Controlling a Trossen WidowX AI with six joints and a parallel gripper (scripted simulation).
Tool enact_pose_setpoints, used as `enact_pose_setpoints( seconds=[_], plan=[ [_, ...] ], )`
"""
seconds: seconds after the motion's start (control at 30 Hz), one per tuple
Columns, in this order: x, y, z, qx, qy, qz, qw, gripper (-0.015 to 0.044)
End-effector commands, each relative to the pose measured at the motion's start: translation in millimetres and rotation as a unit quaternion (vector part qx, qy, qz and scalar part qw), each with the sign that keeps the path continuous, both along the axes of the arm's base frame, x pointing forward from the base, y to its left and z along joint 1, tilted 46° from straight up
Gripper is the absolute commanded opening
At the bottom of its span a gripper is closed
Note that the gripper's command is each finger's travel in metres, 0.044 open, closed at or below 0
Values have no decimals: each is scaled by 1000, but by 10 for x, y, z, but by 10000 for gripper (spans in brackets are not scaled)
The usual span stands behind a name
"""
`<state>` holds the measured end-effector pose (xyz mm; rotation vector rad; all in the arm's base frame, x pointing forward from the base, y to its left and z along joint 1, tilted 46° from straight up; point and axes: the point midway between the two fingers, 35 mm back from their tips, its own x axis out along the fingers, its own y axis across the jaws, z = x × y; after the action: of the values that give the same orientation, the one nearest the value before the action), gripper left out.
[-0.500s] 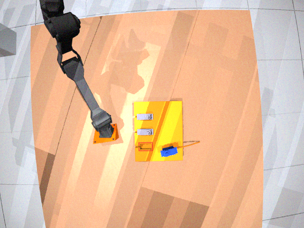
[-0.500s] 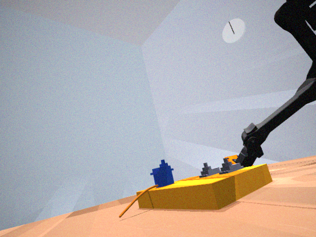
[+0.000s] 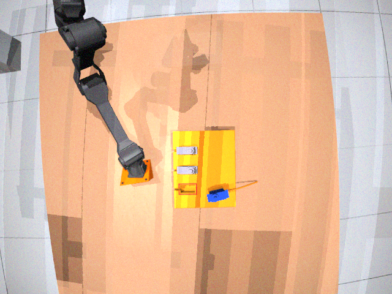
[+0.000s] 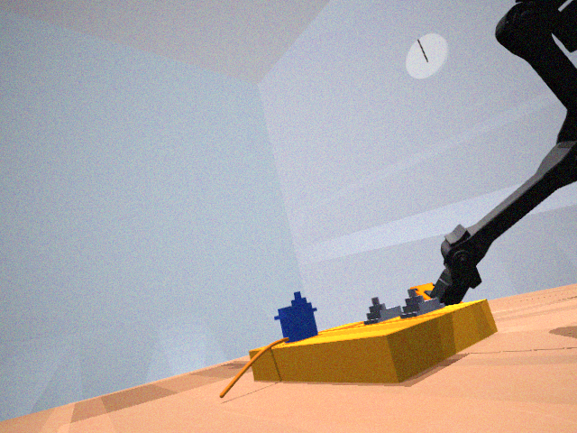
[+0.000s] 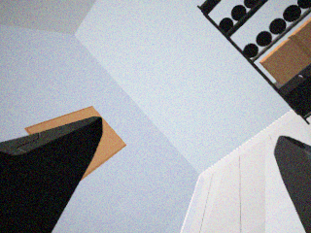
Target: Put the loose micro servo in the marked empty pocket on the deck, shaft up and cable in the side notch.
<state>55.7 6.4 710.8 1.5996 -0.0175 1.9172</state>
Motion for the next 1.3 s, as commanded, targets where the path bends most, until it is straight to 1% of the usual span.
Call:
enact_pose_setpoints(
  seconds=[0.0, 0.3, 0.77, 1.27],
  plan=[
    [139, -127, 1, 19, 29, 31, 999, 440],
    [424, -347, -15, 52, 86, 71, 992, 440],
    [686, -545, -45, 87, 131, 119, 980, 440],
    [1201, -900, -156, 156, 220, 215, 939, 440]
  ],
)
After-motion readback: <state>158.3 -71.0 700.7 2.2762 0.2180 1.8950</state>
